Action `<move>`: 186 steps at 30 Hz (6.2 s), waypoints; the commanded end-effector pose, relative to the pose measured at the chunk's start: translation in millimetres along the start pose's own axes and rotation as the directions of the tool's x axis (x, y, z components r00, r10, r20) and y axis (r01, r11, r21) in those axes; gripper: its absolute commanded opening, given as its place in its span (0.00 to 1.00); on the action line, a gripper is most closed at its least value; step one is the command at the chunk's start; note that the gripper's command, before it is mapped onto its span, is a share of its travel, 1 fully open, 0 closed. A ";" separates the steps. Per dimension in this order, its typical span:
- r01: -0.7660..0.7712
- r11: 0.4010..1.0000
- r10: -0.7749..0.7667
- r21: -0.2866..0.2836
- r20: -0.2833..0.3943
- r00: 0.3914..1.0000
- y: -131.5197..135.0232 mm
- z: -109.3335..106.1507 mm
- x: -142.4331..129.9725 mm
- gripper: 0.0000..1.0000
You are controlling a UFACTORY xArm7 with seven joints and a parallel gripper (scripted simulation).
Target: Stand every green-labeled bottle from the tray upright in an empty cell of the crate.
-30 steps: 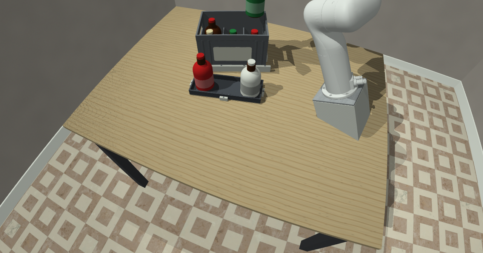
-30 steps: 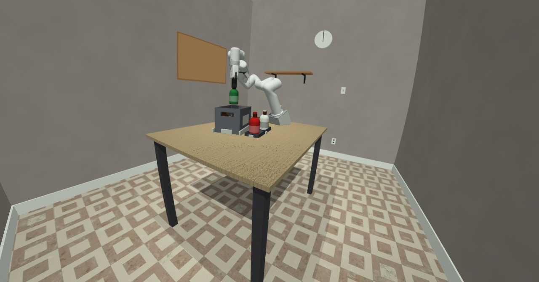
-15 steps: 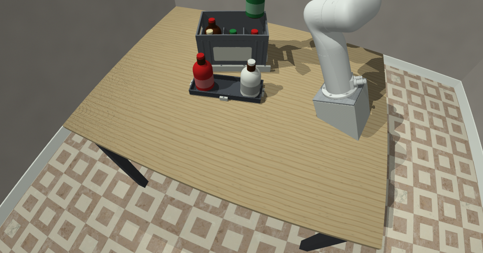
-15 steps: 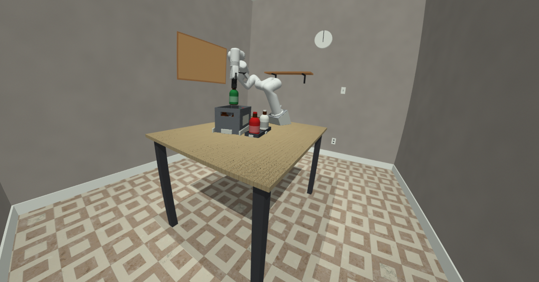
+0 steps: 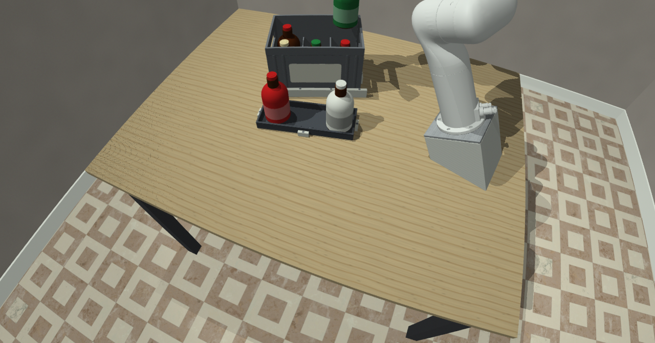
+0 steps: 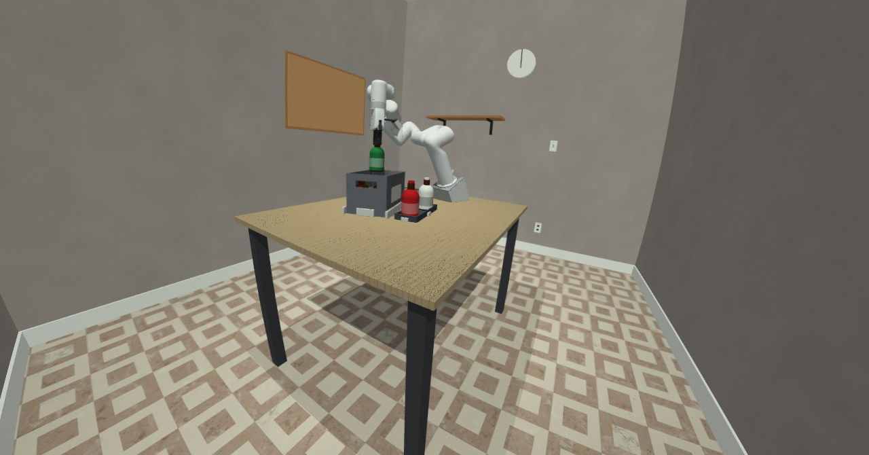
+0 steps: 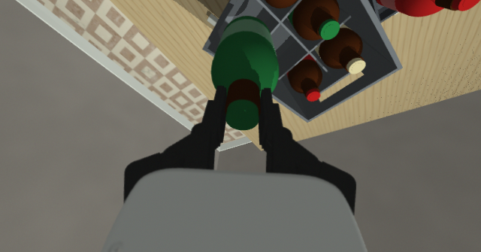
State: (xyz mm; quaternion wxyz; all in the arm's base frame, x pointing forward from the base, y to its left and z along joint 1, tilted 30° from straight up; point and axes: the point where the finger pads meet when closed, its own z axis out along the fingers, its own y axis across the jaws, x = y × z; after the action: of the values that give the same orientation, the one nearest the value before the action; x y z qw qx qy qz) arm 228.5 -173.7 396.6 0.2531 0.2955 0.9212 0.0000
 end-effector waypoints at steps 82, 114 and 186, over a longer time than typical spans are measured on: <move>-0.001 1.000 0.001 -0.001 0.003 1.000 -0.5 46.8 -0.7 0.00; -0.001 1.000 0.001 -0.001 0.003 1.000 -0.5 61.8 -0.8 0.00; -0.001 1.000 0.001 -0.001 0.003 1.000 -0.6 101.7 -1.0 0.00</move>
State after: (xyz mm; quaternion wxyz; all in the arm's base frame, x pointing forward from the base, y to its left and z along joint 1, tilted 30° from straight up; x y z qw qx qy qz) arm 276.1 -189.5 307.6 0.2532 0.2954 0.9212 0.0003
